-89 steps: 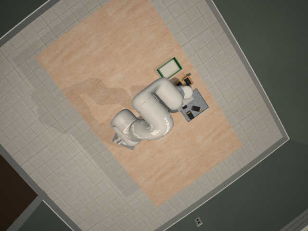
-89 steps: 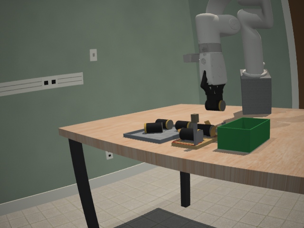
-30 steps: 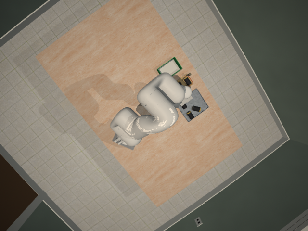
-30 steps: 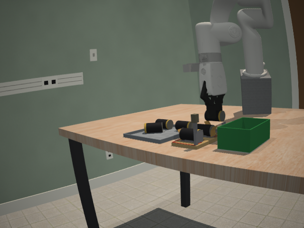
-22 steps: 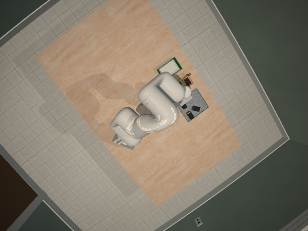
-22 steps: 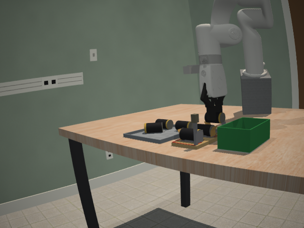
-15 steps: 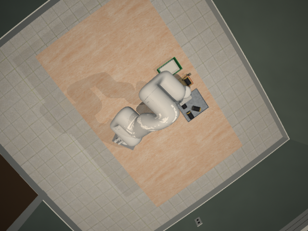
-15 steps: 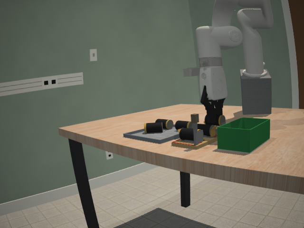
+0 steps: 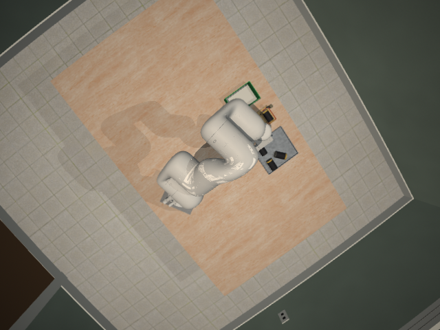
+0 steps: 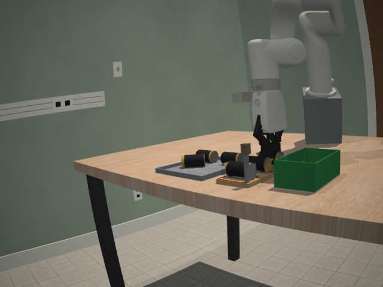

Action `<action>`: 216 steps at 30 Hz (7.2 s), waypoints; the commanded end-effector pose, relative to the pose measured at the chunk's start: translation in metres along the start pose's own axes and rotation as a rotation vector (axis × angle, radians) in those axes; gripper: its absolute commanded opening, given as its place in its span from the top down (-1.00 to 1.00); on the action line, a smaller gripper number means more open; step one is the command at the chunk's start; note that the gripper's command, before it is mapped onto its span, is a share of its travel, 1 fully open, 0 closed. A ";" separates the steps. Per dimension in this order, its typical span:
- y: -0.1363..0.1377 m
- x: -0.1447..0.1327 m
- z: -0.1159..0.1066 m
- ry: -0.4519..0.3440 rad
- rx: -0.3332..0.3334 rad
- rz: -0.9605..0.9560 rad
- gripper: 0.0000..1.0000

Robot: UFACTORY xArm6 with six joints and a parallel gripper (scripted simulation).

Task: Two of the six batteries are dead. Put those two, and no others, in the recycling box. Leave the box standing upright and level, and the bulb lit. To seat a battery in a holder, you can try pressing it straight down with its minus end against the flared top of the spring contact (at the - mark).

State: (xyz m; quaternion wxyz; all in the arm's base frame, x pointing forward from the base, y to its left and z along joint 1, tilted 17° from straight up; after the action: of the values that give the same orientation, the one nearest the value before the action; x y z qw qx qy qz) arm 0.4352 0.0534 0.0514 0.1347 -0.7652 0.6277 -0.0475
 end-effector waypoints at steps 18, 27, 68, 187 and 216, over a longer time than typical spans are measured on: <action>-0.001 0.000 0.000 -0.001 0.005 0.000 -0.01; -0.001 0.000 0.000 -0.001 0.005 0.000 -0.01; -0.001 0.000 -0.065 -0.001 0.005 0.000 -0.01; -0.066 0.008 -0.027 -0.001 0.005 -0.015 -0.01; -0.066 0.008 0.000 0.000 0.005 -0.015 0.44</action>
State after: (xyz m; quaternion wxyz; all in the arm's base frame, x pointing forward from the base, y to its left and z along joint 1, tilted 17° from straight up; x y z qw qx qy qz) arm 0.4982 0.0572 0.0669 0.1352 -0.7697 0.6220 -0.0487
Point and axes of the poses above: the point where the finger pads meet when closed, its own z axis out along the fingers, its own y axis across the jaws, x = y × z, the point moved 8 cm from there along -z, back along the fingers, and after that the axes turned 8 degrees about -z, right-handed, at the moved point
